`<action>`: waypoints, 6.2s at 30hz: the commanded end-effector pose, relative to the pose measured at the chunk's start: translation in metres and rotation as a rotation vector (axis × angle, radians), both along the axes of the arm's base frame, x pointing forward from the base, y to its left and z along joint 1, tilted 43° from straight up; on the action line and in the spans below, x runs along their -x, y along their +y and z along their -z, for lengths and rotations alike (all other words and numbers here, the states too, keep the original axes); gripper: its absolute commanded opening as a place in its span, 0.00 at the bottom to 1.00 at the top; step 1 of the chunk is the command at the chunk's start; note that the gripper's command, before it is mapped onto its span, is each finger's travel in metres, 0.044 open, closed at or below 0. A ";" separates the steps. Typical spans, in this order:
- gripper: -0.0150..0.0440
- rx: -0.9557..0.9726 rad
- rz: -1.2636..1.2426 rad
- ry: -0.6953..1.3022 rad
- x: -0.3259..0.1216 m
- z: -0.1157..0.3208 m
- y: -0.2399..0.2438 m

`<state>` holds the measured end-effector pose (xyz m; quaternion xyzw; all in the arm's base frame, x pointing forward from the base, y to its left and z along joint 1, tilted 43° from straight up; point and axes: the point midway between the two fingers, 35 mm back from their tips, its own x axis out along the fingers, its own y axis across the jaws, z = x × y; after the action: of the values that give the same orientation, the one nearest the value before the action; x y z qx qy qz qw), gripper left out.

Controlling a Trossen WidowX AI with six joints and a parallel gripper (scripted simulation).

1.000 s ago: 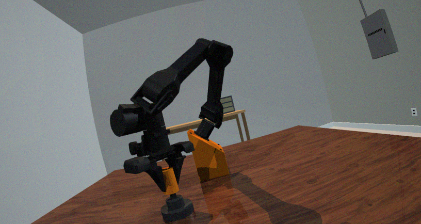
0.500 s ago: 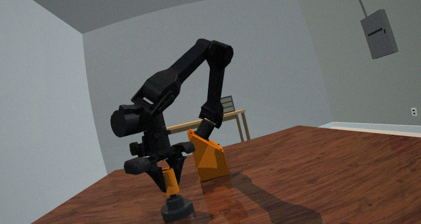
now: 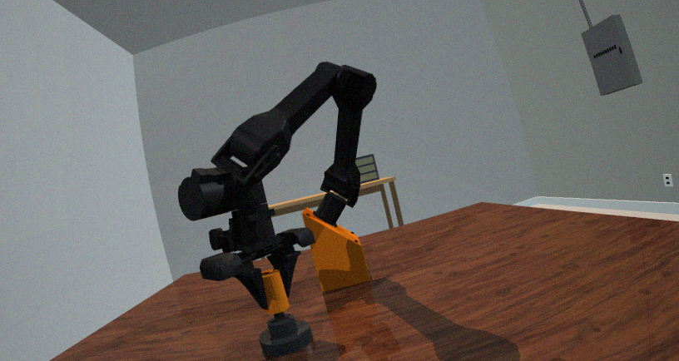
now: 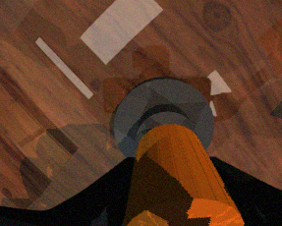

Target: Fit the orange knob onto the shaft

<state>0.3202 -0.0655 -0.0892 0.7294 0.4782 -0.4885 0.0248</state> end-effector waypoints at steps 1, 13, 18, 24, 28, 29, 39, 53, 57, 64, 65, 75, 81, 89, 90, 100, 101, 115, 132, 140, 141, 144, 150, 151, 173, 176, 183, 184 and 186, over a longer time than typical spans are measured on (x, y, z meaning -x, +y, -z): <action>0.25 0.001 0.009 0.004 -0.001 -0.002 -0.003; 0.25 -0.013 0.157 0.139 0.001 0.001 -0.001; 0.25 -0.013 0.157 0.139 0.000 0.001 0.000; 0.25 -0.013 0.157 0.139 -0.001 0.001 0.001; 0.25 -0.013 0.157 0.139 -0.001 0.002 0.001; 0.25 -0.013 0.157 0.139 -0.001 0.002 0.001; 0.25 -0.013 0.157 0.139 -0.001 0.002 0.001; 0.25 -0.027 0.311 0.280 0.000 0.000 -0.002; 0.25 -0.027 0.311 0.280 0.000 0.001 -0.001; 0.25 -0.027 0.311 0.280 0.000 0.002 0.001; 0.25 -0.027 0.311 0.280 -0.001 0.002 0.001; 0.25 -0.026 0.302 0.272 -0.001 0.002 0.001; 0.25 -0.025 0.294 0.264 -0.001 0.002 0.001; 0.25 -0.025 0.294 0.264 -0.001 0.002 0.002; 0.25 -0.025 0.294 0.264 -0.001 0.002 0.002; 0.25 -0.030 0.339 0.305 -0.001 0.003 0.002; 0.25 -0.030 0.339 0.305 -0.001 0.003 0.002; 0.25 -0.027 0.311 0.280 0.000 -0.003 -0.004; 0.25 -0.030 0.349 0.315 0.000 0.001 0.000; 0.25 -0.030 0.349 0.315 0.000 0.002 0.002; 0.25 -0.030 0.349 0.315 0.000 0.003 0.002; 0.25 -0.030 0.349 0.315 0.000 0.002 0.002; 0.25 -0.029 0.333 0.300 0.000 0.002 0.002; 0.25 -0.029 0.333 0.300 0.000 0.002 0.002; 0.25 -0.033 0.378 0.341 0.000 0.003 0.002; 0.25 -0.033 0.378 0.341 0.000 0.003 0.002; 0.25 -0.028 0.321 0.290 0.000 0.002 0.002; 0.25 -0.029 0.339 0.305 0.000 0.000 -0.001; 0.25 -0.030 0.349 0.315 -0.001 -0.003 -0.004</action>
<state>0.3200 -0.0639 -0.0906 0.7162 0.3549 -0.5841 -0.1412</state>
